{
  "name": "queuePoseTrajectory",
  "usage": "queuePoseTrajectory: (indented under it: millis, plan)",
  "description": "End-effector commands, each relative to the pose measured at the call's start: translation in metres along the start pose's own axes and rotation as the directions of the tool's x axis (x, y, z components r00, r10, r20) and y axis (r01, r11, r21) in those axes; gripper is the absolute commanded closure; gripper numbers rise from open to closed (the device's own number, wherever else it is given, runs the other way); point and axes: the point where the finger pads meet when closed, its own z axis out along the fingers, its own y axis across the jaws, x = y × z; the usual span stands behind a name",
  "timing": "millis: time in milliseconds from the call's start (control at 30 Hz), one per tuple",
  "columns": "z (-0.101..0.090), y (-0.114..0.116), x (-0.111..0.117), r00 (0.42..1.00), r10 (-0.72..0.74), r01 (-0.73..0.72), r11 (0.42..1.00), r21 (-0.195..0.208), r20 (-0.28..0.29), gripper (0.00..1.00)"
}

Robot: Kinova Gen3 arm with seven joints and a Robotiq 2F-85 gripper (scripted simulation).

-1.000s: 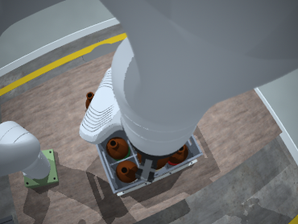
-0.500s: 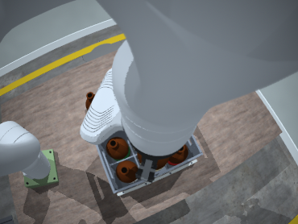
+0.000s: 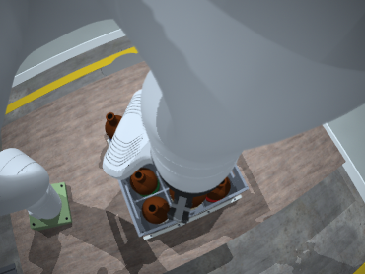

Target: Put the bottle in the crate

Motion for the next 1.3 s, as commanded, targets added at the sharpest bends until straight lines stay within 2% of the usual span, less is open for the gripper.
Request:
queuePoseTrajectory:
  millis: [0,700,1267]
  plan:
    - [0.003,0.000,0.001,1.000,-0.002,0.002,1.000,0.002,-0.002,1.00]
    - [0.023,0.000,0.001,1.000,-0.002,0.002,1.000,0.002,-0.002,1.00]
    - [0.027,0.000,0.001,1.000,-0.002,0.002,1.000,0.002,-0.002,1.00]
